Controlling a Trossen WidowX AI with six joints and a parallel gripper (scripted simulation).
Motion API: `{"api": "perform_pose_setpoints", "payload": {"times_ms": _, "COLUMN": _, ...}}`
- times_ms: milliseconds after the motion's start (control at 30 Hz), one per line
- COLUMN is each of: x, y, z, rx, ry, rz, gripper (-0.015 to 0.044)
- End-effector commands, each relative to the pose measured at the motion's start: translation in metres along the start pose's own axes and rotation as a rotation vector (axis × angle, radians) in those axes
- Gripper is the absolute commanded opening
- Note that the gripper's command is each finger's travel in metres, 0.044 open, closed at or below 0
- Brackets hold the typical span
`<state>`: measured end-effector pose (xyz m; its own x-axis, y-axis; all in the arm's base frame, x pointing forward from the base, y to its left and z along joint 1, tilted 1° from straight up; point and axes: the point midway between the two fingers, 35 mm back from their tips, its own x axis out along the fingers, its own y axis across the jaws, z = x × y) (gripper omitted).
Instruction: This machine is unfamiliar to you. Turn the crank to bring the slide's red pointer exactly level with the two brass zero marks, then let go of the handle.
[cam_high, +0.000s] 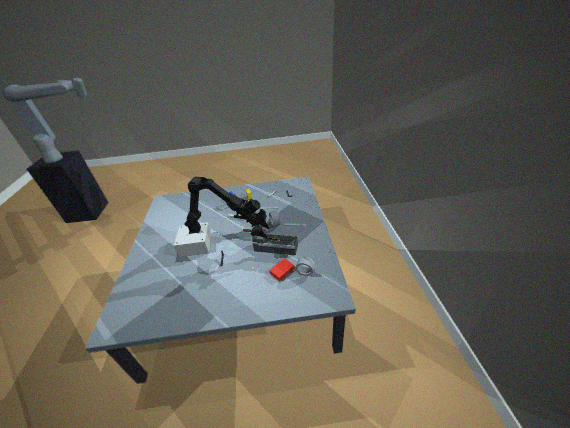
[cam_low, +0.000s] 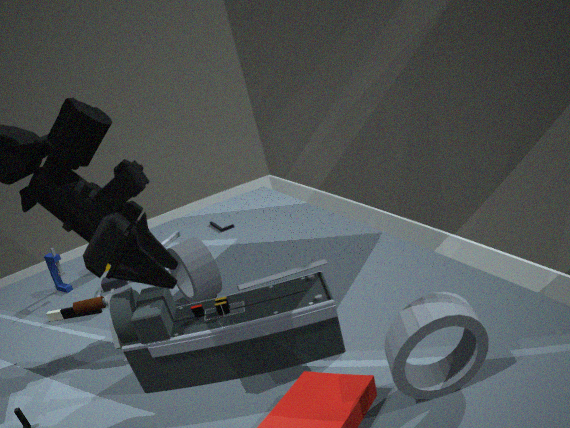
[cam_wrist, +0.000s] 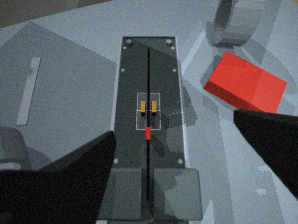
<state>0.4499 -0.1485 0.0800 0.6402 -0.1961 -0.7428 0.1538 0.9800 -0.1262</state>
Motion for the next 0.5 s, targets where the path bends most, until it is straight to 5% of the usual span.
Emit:
{"api": "perform_pose_setpoints", "payload": {"times_ms": 0, "x": 0.000, "y": 0.000, "z": 0.001, "rx": -0.004, "ry": -0.008, "rz": 0.002, "gripper": 0.0440}}
{"api": "perform_pose_setpoints", "payload": {"times_ms": 467, "x": -0.024, "y": -0.005, "z": 0.022, "rx": -0.002, "ry": -0.006, "rz": 0.000, "gripper": 0.0440}}
